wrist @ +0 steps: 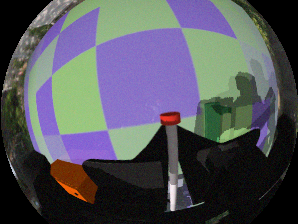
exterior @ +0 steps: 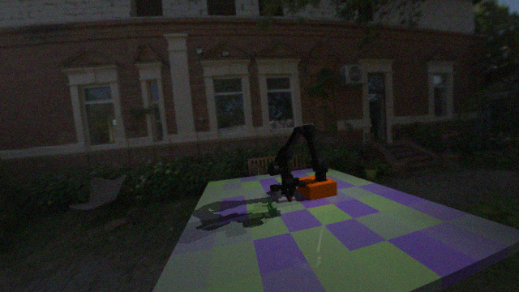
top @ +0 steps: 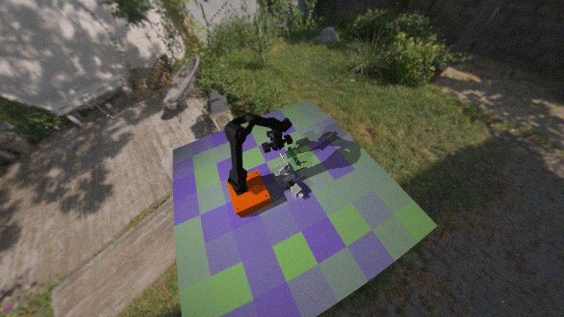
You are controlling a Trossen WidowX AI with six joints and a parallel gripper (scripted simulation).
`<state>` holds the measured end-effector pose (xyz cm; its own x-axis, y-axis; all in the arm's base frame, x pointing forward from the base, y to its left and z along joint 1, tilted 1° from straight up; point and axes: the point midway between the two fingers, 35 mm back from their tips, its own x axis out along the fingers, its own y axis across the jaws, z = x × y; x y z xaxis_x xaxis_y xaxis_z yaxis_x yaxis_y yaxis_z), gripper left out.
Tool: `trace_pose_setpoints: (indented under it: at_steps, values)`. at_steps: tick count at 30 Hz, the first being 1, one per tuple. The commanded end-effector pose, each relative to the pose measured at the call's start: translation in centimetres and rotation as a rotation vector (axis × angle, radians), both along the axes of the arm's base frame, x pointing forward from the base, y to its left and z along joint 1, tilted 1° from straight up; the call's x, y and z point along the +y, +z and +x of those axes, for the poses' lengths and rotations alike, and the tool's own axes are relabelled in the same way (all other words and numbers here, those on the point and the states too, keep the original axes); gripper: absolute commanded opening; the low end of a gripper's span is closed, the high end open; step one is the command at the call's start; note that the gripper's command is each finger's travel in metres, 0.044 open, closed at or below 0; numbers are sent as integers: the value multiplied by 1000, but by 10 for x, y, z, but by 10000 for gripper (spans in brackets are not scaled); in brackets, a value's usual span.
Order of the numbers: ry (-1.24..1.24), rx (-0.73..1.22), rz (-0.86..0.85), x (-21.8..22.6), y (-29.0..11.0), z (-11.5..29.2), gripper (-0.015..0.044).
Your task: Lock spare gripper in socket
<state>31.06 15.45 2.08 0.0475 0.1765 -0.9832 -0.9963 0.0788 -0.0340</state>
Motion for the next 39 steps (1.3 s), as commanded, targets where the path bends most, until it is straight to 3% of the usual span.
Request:
trace_pose_setpoints:
  at_steps: [1,31,39]
  values:
    - [-4,-1,-4,3,2,1,0]
    - [2,23,-10,6,22,-4,0]
    - [2,21,-9,13,26,15,0]
